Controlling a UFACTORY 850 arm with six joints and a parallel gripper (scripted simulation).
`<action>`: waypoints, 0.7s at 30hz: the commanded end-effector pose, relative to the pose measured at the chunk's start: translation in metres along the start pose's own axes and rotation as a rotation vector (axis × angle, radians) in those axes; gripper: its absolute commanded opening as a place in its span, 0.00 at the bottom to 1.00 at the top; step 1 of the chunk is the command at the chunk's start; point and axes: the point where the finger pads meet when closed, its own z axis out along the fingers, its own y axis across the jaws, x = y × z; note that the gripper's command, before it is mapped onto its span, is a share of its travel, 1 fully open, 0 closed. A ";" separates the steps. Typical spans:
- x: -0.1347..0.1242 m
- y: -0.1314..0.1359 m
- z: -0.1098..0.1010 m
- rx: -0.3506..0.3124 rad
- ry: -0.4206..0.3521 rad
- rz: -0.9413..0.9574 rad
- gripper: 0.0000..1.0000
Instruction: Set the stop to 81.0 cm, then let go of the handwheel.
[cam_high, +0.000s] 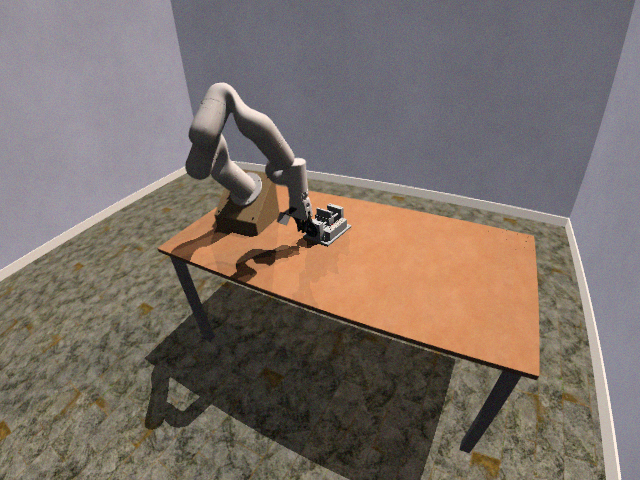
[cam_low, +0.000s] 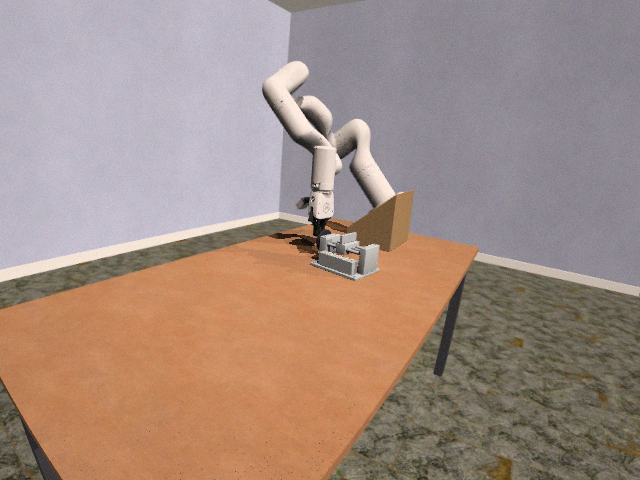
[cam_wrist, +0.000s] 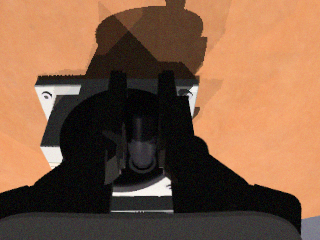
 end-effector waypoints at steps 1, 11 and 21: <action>0.000 0.005 0.002 0.001 0.000 0.000 0.06; 0.000 0.012 0.011 0.001 0.000 0.000 0.06; 0.000 0.015 0.020 0.001 0.000 0.000 0.06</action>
